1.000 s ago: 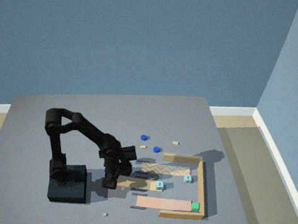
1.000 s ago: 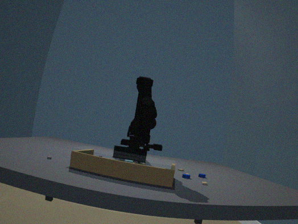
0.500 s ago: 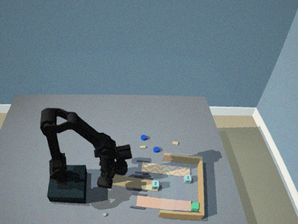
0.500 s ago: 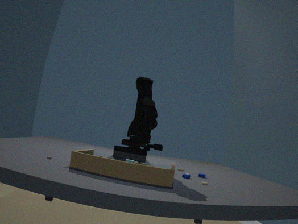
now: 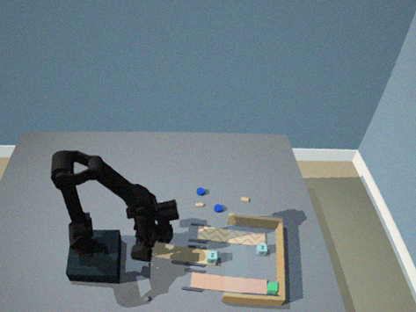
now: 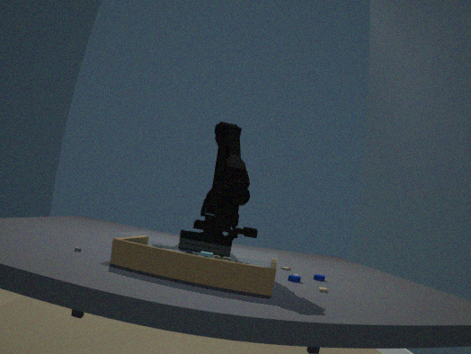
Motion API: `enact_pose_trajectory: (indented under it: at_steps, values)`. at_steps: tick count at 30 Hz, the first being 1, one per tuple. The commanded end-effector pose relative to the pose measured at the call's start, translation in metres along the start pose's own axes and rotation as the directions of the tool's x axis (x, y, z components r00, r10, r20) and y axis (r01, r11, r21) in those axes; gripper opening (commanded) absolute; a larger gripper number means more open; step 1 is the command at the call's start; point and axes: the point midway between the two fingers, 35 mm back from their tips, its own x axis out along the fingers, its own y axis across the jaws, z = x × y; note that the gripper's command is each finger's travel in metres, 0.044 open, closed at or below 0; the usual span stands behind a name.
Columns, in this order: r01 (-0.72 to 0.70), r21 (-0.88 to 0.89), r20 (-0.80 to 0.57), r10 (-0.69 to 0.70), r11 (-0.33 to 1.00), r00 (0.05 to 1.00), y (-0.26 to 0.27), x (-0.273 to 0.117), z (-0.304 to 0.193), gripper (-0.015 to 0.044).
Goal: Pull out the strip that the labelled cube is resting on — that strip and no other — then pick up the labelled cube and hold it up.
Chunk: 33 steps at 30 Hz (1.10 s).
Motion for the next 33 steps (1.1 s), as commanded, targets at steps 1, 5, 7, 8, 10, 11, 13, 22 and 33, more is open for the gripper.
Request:
enact_pose_trajectory:
  at_steps: [1,5,7,8,10,11,13,22,33]
  values:
    - [0.007,0.002,-0.035,-0.007,1.0,0.999,-0.003,0.006,-0.011,0.0]
    - [0.007,0.002,-0.035,-0.007,1.0,0.999,-0.003,0.006,-0.011,0.0]
    - [0.007,0.002,-0.035,-0.007,1.0,0.999,-0.003,0.006,-0.011,0.0]
    - [0.007,0.002,-0.035,-0.007,1.0,0.999,-0.003,0.006,-0.011,0.0]
    - [0.007,0.002,-0.035,-0.007,1.0,0.999,-0.003,0.006,-0.011,0.0]
    - [0.007,0.002,-0.035,-0.007,1.0,0.999,-0.003,0.006,-0.011,0.0]
    - [0.007,0.002,-0.035,-0.007,1.0,0.999,-0.003,0.006,-0.011,0.0]
    - [0.007,0.002,-0.035,-0.007,1.0,0.999,-0.003,0.006,-0.011,0.0]
    - [0.002,0.0,-0.009,-0.002,1.0,1.0,0.0,-0.009,-0.001,0.0]
